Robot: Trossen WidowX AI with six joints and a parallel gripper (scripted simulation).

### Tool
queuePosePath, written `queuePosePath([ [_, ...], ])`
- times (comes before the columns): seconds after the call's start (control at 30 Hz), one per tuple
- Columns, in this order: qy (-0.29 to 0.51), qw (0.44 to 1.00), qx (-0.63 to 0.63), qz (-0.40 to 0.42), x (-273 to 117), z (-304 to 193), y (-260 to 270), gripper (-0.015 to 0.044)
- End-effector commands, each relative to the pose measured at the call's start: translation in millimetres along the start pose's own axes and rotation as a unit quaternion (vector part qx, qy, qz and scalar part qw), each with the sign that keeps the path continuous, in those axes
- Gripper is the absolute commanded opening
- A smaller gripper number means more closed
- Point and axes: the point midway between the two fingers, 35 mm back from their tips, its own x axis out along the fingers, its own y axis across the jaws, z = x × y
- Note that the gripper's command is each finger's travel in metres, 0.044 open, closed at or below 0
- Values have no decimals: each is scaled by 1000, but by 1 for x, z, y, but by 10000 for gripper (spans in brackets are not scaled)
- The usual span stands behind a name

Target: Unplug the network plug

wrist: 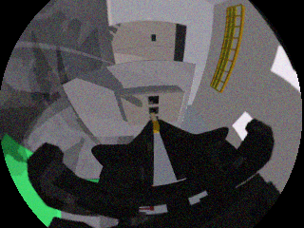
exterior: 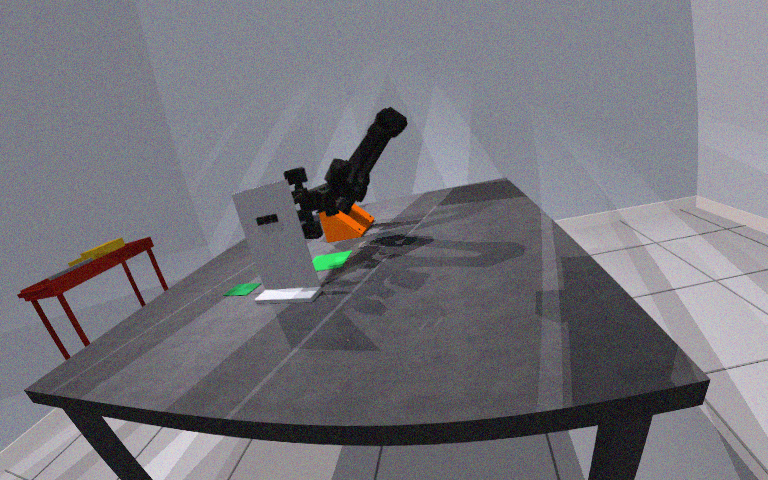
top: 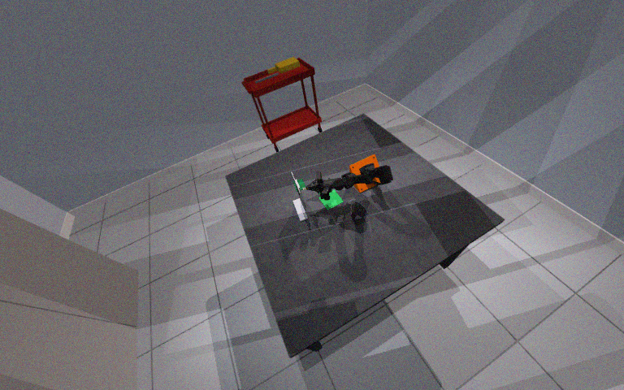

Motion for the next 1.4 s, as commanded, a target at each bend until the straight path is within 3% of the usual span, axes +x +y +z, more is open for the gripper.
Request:
queuePosePath([
  [0.0, 1, 1000, 1, 0, -3, -1, 0, 0],
  [1.37, 1, 1000, 1, 0, -28, -6, 0, 0],
])
